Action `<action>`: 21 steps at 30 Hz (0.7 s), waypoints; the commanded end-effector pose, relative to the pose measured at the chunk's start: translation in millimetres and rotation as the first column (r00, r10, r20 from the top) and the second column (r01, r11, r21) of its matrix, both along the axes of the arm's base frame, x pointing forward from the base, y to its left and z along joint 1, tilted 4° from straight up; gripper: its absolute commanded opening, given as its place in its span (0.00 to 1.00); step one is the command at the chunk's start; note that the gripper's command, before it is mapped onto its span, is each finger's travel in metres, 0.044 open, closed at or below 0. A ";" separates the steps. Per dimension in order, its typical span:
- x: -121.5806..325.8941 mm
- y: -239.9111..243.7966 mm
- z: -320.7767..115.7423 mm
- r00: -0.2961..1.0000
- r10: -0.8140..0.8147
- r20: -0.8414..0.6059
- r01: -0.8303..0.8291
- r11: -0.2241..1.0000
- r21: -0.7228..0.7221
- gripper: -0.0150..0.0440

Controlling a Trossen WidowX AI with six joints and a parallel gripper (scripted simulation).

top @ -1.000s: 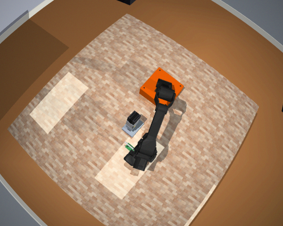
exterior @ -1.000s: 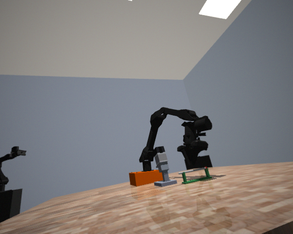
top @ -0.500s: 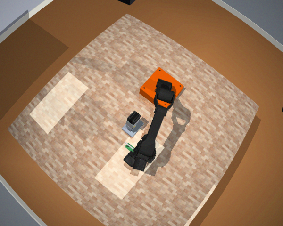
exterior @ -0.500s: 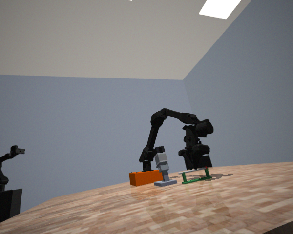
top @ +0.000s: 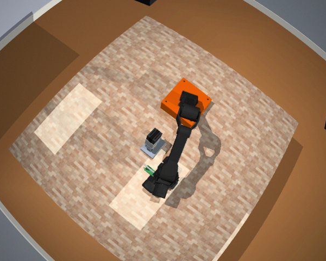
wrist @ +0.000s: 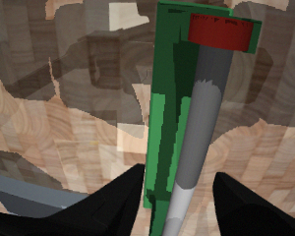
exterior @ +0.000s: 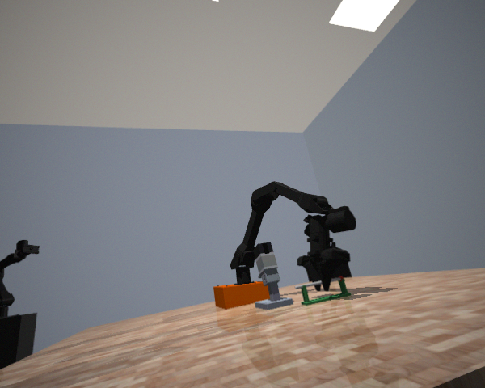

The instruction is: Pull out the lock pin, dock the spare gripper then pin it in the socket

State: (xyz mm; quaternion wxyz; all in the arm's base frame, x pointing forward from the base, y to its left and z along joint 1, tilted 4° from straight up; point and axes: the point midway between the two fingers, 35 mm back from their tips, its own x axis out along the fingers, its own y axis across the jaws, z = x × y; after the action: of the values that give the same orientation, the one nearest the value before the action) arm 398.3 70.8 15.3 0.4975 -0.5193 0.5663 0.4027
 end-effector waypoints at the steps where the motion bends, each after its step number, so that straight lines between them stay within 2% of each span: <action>1: -1.2 -0.4 -9.6 1.000 0.002 -0.006 -0.002 1.000 -0.005 0.56; 9: -1.2 -0.3 -12.0 1.000 0.002 -0.006 -0.002 1.000 -0.005 0.56; 16: -1.2 -0.3 -12.0 1.000 0.002 -0.006 -0.002 1.000 -0.005 0.25; 21: -1.2 -0.3 -12.0 1.000 0.002 -0.006 -0.002 1.000 -0.005 0.25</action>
State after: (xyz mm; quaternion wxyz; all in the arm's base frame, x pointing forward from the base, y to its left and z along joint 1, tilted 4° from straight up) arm 397.0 70.7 3.8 0.4948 -0.5186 0.5682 0.4042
